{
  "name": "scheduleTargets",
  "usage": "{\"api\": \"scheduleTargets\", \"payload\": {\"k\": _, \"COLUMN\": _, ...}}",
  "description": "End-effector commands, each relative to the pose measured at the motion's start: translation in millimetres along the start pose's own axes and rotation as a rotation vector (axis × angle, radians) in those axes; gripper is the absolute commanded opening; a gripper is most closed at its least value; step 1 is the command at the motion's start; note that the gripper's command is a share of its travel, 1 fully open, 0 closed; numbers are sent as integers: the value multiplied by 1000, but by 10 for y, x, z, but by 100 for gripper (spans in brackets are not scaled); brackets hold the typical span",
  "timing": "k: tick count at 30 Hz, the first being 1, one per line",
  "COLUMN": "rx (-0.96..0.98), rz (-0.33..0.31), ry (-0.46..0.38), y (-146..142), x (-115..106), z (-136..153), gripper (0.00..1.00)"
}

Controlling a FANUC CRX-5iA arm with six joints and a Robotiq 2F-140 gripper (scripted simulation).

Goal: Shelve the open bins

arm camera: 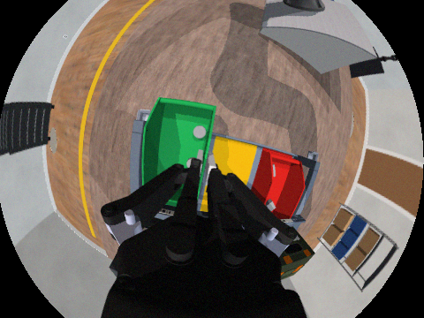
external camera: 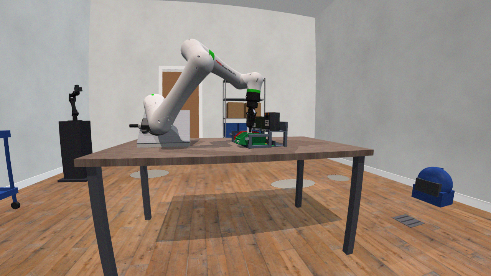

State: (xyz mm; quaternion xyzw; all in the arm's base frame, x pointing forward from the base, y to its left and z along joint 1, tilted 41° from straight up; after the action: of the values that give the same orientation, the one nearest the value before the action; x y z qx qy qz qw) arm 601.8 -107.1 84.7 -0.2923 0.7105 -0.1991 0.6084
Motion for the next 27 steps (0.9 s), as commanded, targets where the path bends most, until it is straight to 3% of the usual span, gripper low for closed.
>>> {"api": "scheduleTargets", "payload": {"k": 1, "rx": 0, "rz": 0, "ry": 0, "y": 0, "x": -5, "z": 1, "gripper": 6}}
{"api": "scheduleTargets", "payload": {"k": 27, "rx": 0, "rz": 0, "ry": 0, "y": 2, "x": -183, "z": -18, "gripper": 6}}
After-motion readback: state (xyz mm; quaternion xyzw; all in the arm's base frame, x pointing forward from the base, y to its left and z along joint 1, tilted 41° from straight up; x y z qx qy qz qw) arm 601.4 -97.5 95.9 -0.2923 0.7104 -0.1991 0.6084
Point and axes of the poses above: the point where the finger pads meet when closed, its own x axis out along the fingers, its own y axis across the jaws, z = x × y, the point moved 1 cm from there along -x, back along the fingers, and after that the axes turned 4 degrees about -x, right-handed, at the moved point
